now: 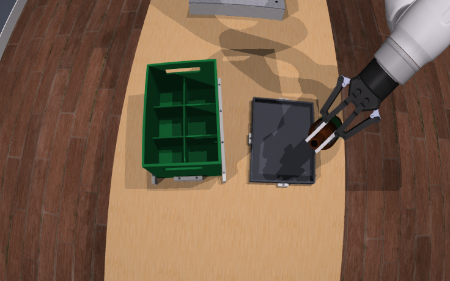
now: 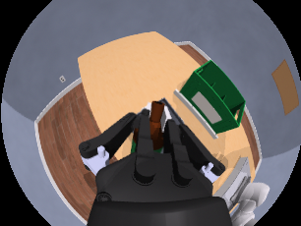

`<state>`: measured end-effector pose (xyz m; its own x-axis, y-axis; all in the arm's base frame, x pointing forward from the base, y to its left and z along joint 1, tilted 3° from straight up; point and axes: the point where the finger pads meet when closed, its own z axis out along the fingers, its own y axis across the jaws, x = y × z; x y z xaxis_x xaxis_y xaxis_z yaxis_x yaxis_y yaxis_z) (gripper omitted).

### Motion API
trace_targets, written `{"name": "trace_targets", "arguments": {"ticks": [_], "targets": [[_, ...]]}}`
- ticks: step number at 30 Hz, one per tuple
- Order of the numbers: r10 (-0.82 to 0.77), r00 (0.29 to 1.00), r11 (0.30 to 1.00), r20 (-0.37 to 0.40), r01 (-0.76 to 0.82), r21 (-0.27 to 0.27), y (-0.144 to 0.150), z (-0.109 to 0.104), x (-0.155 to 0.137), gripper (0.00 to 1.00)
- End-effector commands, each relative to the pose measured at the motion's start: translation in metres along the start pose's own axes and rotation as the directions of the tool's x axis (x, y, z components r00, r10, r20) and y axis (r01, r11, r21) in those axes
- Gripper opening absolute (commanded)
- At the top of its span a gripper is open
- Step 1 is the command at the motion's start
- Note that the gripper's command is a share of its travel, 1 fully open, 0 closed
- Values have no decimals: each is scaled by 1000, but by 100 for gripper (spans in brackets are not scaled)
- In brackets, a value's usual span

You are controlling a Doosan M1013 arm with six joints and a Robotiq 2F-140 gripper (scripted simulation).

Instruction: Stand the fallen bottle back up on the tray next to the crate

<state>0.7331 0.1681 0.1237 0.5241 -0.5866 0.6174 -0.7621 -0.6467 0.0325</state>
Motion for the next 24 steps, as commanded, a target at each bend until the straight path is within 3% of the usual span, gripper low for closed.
{"name": "trace_targets", "arguments": {"ticks": [1,13,24], "targets": [[0,1000,1000,-2,0,0,0,0,0,10],[0,999,1000,-35,0,-5,1,1,-1,10],[-1,994,1000,-111,0,-7,2,1,-2,10]]}}
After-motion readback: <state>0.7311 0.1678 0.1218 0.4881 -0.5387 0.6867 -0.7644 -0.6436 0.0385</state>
